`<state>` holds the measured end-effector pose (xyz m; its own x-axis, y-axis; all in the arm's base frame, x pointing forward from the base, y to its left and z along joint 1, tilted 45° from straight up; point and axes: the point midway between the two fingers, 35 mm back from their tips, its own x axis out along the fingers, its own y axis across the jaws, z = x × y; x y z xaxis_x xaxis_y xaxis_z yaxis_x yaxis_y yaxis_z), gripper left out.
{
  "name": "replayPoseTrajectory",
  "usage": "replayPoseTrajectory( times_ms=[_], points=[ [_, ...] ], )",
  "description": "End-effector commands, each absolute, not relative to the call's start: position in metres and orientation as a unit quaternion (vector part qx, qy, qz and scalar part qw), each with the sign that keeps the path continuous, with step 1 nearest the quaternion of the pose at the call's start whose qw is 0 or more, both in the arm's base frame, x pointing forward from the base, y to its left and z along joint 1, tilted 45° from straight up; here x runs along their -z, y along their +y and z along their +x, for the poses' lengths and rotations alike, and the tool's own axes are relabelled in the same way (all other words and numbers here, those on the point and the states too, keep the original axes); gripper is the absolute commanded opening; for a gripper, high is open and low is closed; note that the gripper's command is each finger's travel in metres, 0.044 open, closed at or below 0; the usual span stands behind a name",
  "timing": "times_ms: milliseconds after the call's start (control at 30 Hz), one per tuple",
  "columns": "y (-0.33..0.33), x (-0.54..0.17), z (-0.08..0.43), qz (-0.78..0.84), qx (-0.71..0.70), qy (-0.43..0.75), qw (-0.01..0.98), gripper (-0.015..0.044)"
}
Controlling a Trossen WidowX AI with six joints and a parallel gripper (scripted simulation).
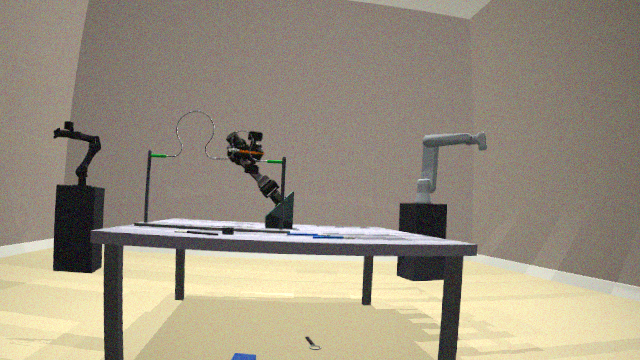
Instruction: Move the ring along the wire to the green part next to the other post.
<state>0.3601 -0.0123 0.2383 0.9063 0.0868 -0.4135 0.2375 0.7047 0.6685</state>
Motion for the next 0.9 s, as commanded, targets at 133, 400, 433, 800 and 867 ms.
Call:
replayPoseTrajectory(
  times_ms=[133, 400, 433, 800, 867],
  points=[
    [0.003, -0.258, 0.362, 0.447, 0.017, 0.201, 0.871, -0.0150],
    [0.012, -0.275, 0.363, 0.490, 0.002, 0.194, 0.850, -0.0150],
    [0.013, -0.276, 0.364, 0.491, 0.002, 0.194, 0.849, -0.0150],
    [0.014, -0.282, 0.364, 0.472, 0.008, 0.197, 0.859, -0.0150],
    [0.014, -0.282, 0.364, 0.462, 0.012, 0.198, 0.864, -0.0150]
  ],
)
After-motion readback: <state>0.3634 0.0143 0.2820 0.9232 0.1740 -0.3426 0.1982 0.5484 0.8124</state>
